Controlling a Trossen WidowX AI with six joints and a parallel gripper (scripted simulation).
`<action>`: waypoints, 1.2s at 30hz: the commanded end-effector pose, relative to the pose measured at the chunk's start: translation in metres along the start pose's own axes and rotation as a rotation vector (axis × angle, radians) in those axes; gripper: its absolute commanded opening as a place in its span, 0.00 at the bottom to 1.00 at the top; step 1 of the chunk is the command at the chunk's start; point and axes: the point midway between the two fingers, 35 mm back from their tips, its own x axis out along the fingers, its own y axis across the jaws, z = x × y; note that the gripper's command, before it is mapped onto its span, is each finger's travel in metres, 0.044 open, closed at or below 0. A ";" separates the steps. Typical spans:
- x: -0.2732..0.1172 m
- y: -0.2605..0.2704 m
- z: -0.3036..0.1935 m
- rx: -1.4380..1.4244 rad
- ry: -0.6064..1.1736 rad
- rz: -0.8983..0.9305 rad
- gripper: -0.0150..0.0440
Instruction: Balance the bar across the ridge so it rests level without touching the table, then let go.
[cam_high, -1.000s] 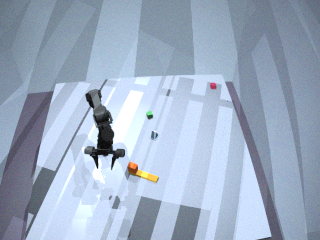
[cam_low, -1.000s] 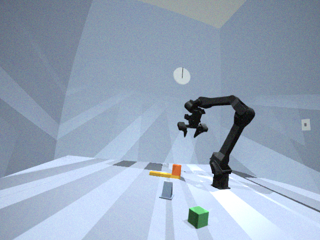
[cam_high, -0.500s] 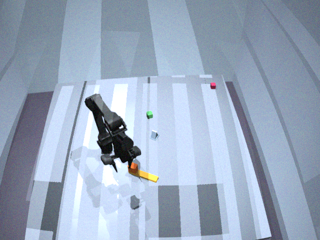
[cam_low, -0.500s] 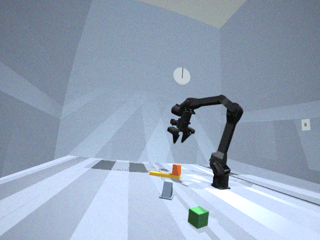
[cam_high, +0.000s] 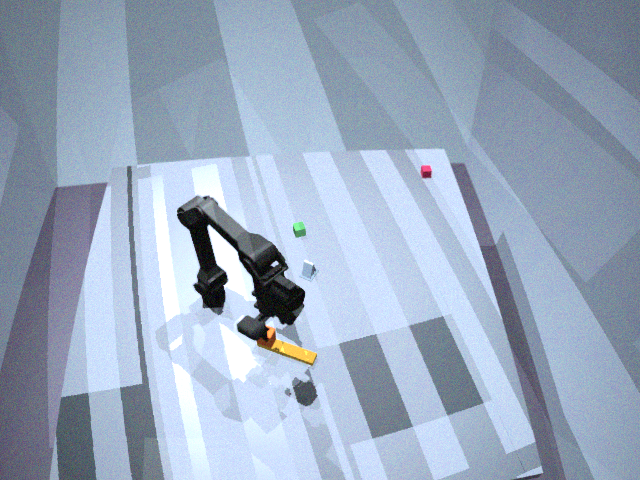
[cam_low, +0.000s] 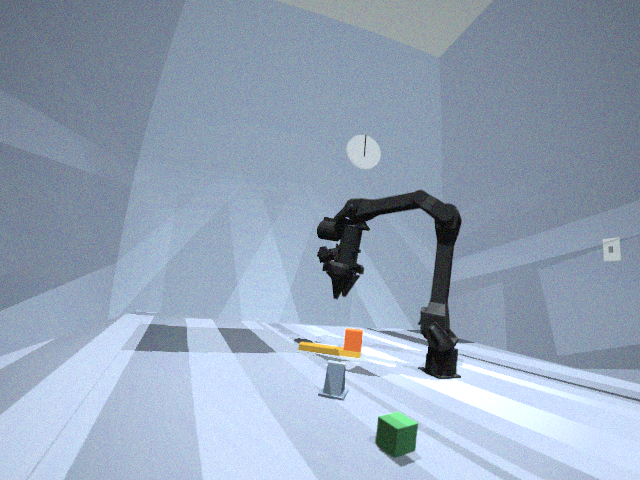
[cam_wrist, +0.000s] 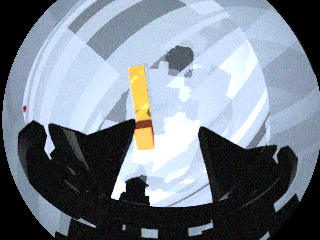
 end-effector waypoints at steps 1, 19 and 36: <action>0.010 0.021 0.002 -0.125 0.071 0.056 0.79; 0.061 0.043 0.001 -0.230 0.124 0.102 0.79; 0.115 0.048 -0.011 -0.230 0.124 0.102 0.79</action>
